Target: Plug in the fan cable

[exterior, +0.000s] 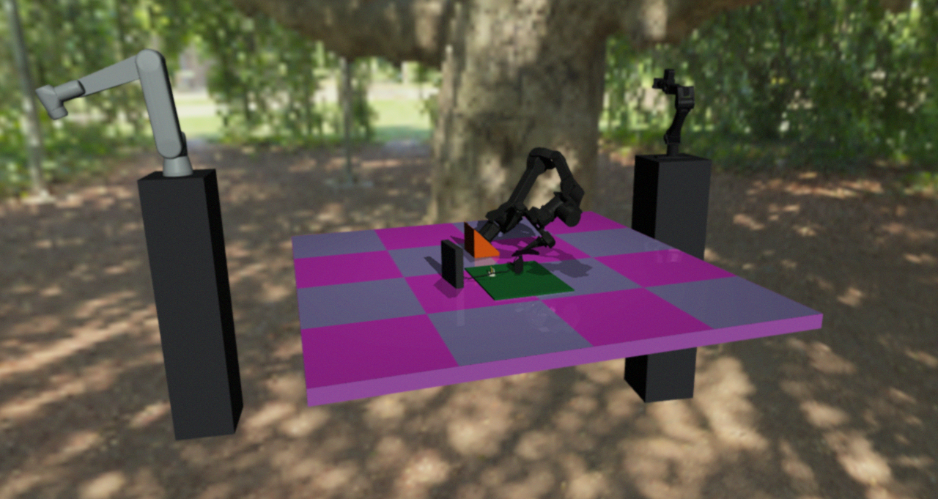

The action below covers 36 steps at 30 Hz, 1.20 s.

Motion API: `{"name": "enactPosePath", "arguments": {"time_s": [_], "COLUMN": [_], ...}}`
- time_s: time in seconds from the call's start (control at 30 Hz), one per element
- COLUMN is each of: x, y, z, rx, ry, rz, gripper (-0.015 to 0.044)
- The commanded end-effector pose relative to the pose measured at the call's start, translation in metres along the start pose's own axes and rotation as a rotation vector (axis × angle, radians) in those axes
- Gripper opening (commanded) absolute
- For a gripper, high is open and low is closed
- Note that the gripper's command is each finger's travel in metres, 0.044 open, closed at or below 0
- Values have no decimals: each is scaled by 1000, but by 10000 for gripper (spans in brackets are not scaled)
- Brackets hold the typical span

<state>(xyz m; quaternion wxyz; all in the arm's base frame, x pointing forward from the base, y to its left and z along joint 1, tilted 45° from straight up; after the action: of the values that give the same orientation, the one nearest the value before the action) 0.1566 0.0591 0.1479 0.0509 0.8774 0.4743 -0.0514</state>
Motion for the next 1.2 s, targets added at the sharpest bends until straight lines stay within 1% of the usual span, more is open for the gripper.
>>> {"name": "enactPosePath", "arguments": {"time_s": [0.0, 0.27, 0.53, 0.87, 1.17], "x": [0, -2, -3, -6, -11], "y": [4, 12, 21, 37, 54], "z": [-1, -3, -6, -12, -18], "rx": [80, 221, 342, 453, 504], "ry": [20, 87, 190, 363, 551], "rz": [-33, -80, -119, -154, -170], "gripper": [440, 440, 440, 440, 440]}}
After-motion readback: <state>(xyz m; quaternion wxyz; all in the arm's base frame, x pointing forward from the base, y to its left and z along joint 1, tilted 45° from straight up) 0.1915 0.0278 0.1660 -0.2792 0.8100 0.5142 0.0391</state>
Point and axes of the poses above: the point midway between the two fingers, 35 mm back from their tips, its own z axis out along the fingers, its own x axis across the jaws, y = z × x, the point moved 5 cm from there along -z, back along the fingers, and after that the axes turned 3 degrees about -z, right-handed, at the moved point
